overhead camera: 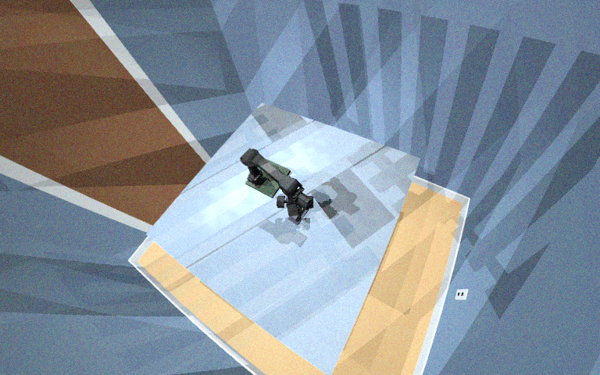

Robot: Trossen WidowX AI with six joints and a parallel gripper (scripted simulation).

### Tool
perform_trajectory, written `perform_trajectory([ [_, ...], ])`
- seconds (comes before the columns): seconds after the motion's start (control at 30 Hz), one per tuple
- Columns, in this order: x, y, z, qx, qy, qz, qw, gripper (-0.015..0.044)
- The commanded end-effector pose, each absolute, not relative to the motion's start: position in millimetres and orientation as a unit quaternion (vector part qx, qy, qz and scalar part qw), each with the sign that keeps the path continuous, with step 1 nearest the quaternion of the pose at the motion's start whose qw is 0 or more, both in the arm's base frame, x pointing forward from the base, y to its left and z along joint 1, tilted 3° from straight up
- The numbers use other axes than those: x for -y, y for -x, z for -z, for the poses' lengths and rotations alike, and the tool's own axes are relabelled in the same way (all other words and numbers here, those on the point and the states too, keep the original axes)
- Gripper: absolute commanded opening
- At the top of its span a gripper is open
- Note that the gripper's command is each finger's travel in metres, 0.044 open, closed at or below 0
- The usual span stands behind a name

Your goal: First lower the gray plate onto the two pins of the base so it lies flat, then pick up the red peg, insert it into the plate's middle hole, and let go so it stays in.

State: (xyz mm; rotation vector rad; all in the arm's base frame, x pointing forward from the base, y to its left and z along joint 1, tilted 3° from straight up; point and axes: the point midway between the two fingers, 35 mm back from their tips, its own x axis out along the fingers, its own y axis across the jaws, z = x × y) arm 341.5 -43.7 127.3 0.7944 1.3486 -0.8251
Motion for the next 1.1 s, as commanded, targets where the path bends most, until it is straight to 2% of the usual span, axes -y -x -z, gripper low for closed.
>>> perform_trajectory([
  [0.0, 43.8, -341.4, -127.4, -0.590, -0.348, 0.361, 0.634, 0.0000],
  [0.17, 43.8, -341.4, -127.4, -0.590, -0.348, 0.361, 0.634, 0.0000],
  [0.37, 43.8, -341.4, -127.4, -0.590, -0.348, 0.361, 0.634, 0.0150],
  [1.07, 43.6, -340.5, -134.9, -0.590, -0.347, 0.359, 0.635, 0.0150],
])
